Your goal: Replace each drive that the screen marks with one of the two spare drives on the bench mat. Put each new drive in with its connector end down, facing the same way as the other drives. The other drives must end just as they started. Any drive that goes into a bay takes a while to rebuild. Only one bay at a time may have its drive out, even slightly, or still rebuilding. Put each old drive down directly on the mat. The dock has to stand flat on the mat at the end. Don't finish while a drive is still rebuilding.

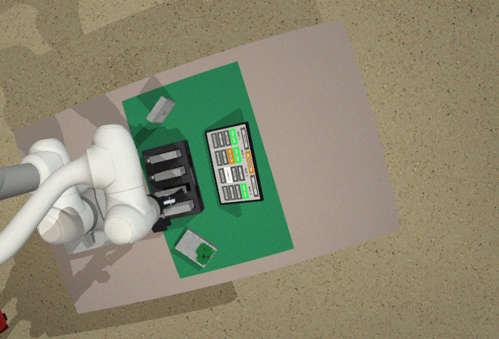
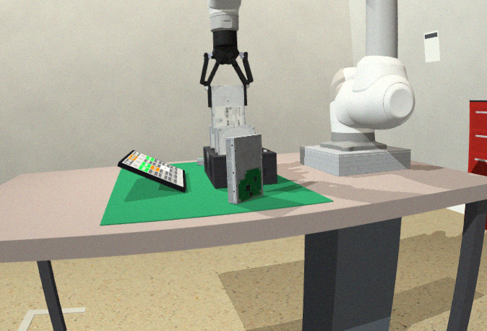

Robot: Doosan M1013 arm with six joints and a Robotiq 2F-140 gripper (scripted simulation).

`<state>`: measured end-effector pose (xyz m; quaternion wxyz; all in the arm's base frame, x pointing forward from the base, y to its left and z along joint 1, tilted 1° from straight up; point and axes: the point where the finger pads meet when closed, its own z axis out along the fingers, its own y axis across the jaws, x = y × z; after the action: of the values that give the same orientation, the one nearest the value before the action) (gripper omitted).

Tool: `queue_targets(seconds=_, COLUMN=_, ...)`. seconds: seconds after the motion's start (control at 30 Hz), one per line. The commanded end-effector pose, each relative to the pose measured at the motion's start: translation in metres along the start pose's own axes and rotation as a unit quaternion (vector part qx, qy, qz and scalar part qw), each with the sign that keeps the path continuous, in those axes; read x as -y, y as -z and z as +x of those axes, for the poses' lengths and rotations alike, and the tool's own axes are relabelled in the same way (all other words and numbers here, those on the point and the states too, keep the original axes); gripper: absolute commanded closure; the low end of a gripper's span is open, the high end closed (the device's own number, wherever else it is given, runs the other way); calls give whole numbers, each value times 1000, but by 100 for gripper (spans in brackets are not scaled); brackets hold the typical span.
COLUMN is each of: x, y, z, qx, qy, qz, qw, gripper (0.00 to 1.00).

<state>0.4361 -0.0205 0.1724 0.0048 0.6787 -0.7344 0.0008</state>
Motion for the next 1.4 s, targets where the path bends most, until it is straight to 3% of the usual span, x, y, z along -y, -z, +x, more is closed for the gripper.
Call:
queue_targets(seconds=0.0, x=0, y=11, z=0, qx=0, qy=0, qz=0, qw=1000, gripper=90)
queue_targets(seconds=0.63, x=0, y=44, z=0, qx=0, qy=0, qz=0, qw=1000, gripper=90)
queue_targets(seconds=1.37, x=1, y=49, z=0, qx=0, qy=0, qz=0, qw=1000, gripper=90)
